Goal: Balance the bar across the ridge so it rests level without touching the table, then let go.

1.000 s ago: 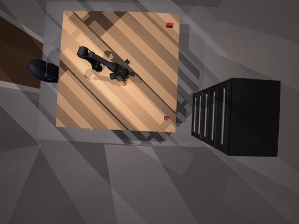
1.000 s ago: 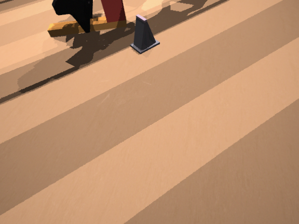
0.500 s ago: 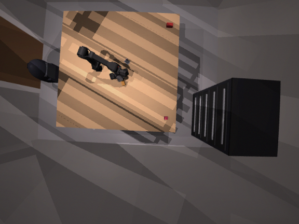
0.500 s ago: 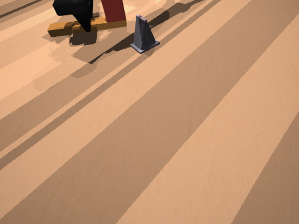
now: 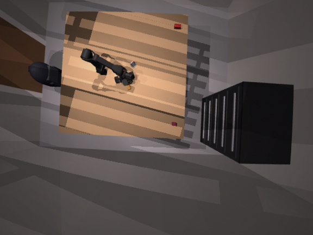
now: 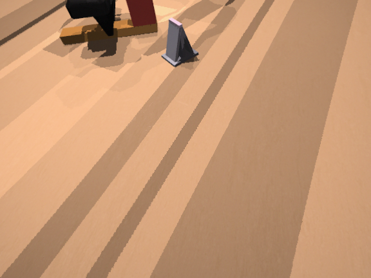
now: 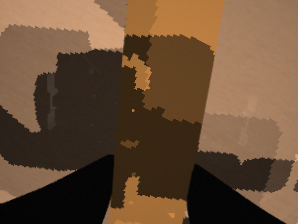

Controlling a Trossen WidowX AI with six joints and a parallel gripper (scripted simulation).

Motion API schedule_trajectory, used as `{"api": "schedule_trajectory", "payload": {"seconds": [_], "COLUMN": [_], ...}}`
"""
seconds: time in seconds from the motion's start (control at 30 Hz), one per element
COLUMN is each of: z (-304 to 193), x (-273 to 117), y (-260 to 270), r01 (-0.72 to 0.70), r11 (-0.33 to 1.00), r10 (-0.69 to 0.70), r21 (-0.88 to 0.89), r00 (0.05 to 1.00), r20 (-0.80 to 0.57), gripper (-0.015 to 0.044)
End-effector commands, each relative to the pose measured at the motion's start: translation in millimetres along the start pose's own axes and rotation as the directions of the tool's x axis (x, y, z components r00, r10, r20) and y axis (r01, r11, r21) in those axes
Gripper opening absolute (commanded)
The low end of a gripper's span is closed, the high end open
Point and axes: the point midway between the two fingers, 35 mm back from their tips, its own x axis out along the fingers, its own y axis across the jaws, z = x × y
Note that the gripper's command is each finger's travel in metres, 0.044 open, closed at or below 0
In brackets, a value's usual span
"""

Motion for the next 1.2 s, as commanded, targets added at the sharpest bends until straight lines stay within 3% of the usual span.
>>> {"api": "schedule_trajectory", "payload": {"seconds": [0.0, 1.17], "z": [2, 2], "x": [-9, -99], "y": [3, 3], "r01": [-0.008, -0.011], "r11": [1.0, 1.0], "r10": [0.008, 0.011], "r21": [0.0, 0.003], "r00": [1.0, 1.0], "r20": [0.005, 0.003], "gripper": [0.0, 0.0]}}
